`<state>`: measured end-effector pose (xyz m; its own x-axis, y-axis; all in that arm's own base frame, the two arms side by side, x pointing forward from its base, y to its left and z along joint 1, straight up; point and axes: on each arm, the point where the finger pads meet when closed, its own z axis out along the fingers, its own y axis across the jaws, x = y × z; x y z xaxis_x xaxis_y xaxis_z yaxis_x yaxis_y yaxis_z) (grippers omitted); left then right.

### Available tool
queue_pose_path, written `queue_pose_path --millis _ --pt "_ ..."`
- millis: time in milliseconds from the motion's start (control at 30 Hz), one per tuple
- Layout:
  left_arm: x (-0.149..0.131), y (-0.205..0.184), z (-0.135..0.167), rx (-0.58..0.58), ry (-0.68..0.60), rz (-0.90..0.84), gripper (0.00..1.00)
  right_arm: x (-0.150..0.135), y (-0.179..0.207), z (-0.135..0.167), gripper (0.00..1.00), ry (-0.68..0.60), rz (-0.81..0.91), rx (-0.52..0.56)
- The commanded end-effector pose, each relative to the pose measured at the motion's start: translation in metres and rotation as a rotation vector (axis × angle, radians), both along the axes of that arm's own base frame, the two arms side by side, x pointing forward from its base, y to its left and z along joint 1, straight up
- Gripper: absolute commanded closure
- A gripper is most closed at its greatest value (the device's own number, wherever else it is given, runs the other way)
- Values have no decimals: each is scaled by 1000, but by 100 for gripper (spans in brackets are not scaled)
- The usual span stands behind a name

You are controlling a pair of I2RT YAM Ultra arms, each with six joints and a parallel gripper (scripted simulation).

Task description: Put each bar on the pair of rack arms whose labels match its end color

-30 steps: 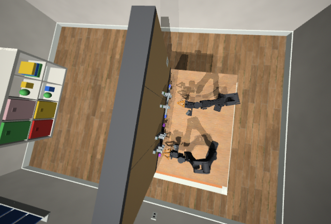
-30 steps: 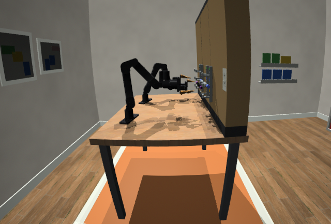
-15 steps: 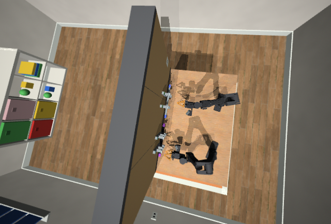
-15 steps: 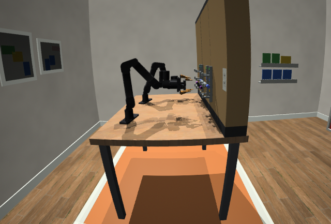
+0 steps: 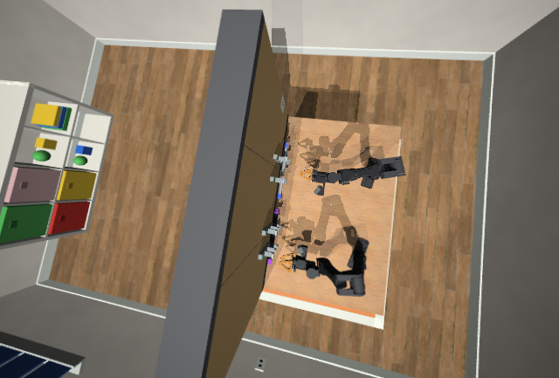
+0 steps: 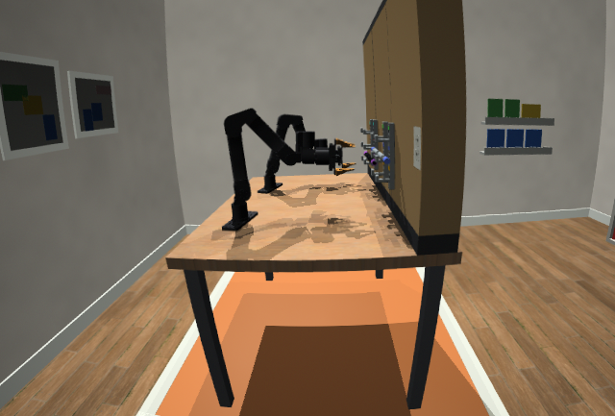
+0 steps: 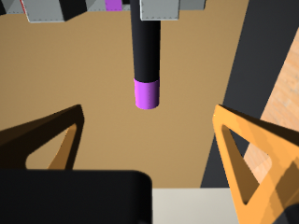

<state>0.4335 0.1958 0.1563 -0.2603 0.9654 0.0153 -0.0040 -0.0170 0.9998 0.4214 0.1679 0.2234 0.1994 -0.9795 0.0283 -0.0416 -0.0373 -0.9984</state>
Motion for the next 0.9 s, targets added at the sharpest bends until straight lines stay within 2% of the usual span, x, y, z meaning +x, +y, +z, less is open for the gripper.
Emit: queue_pose_path --millis 0,867 --pt "-7 0 6 -15 0 0 0 -3 -6 18 0 -42 -6 37" --pt "-12 -37 29 -15 0 0 0 -3 -6 18 0 -42 -6 37"
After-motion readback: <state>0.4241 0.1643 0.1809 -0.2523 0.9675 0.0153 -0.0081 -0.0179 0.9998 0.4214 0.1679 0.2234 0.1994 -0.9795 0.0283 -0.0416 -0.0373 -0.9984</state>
